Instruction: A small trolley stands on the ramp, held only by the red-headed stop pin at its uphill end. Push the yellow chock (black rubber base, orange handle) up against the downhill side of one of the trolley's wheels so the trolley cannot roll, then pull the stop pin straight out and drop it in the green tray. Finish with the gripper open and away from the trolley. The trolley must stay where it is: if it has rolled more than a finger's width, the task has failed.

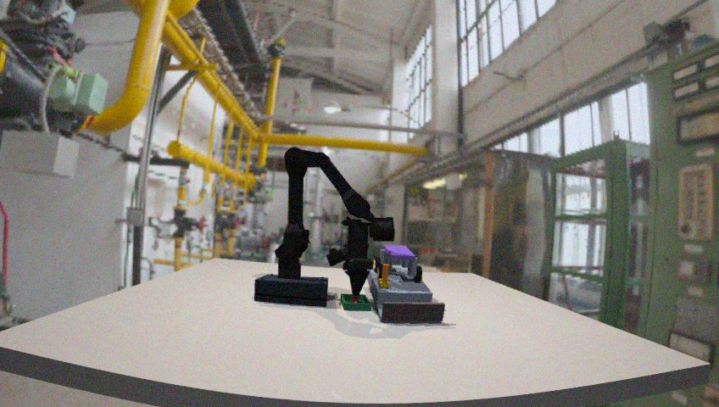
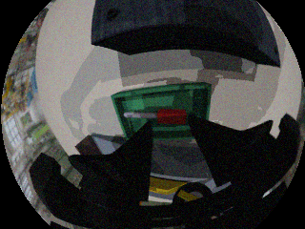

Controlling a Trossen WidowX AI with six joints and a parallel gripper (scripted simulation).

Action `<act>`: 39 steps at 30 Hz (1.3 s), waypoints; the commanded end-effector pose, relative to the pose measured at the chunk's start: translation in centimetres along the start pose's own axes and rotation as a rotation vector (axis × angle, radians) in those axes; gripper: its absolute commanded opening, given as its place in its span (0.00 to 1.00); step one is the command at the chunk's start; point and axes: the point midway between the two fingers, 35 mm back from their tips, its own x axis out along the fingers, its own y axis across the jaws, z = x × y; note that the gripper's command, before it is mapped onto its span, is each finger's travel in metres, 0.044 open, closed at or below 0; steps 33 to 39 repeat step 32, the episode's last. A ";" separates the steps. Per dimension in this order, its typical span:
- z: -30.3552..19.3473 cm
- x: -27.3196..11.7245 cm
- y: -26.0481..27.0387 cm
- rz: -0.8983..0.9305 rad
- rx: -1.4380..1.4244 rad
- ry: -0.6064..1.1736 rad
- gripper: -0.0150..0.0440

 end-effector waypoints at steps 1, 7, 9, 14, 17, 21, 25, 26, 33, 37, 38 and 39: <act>0.0 0.0 0.0 0.000 0.000 0.001 0.71; 0.0 0.0 0.0 0.000 0.000 0.001 0.83; 0.0 -0.1 0.0 0.000 0.000 0.001 0.83; 0.1 -2.1 0.3 0.002 0.003 -0.003 0.83; 0.2 -2.8 0.4 0.002 0.003 -0.003 0.92; 0.2 -4.0 0.6 0.002 0.003 -0.003 1.00; 0.2 -5.4 0.8 0.002 0.003 -0.003 1.00; 0.2 -5.8 0.9 0.002 0.003 -0.003 1.00; 0.2 -7.9 1.3 0.002 0.003 -0.003 1.00; 0.2 -7.9 1.3 0.002 0.003 -0.003 1.00; 0.2 -7.9 1.3 0.002 0.003 -0.003 1.00; 0.2 -7.9 1.3 0.002 0.003 -0.003 1.00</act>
